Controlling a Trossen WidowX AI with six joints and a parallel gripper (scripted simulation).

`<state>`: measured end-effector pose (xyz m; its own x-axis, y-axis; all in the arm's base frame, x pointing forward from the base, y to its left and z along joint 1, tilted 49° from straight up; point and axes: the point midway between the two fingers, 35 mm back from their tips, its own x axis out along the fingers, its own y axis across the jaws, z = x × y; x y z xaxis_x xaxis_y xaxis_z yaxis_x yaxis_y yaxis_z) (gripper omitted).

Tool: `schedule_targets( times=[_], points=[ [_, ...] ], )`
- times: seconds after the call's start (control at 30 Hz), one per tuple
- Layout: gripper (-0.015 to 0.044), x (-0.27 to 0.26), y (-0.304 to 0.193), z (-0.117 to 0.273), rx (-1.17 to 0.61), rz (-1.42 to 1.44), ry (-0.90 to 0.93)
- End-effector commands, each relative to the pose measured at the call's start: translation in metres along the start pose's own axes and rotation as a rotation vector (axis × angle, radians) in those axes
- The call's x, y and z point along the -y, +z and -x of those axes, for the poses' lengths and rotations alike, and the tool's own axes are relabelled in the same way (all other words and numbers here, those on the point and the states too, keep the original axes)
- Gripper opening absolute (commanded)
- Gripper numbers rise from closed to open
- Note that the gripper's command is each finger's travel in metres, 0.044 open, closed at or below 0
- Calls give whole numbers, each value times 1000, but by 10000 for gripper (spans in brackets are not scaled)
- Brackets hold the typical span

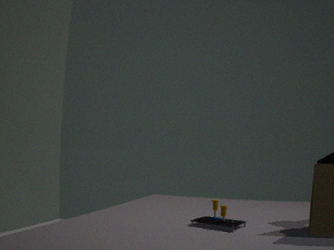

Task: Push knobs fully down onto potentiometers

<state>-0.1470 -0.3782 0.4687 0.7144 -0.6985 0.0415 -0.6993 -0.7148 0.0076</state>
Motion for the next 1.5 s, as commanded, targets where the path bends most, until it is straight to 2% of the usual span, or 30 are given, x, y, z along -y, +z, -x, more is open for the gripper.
schedule_targets(
  times=[0.0,0.17,0.47,0.77,0.93,1.3,1.47],
  points=[
    [374,0,0,0,-2,3,1],
    [242,-3,-9,1,-41,68,30],
    [6,41,-63,2,-142,223,59],
    [0,88,-102,15,-195,433,101],
    [0,92,-117,20,-262,403,126],
    [0,194,-169,22,-393,603,94],
    [0,224,-174,23,-420,722,82]
  ],
)
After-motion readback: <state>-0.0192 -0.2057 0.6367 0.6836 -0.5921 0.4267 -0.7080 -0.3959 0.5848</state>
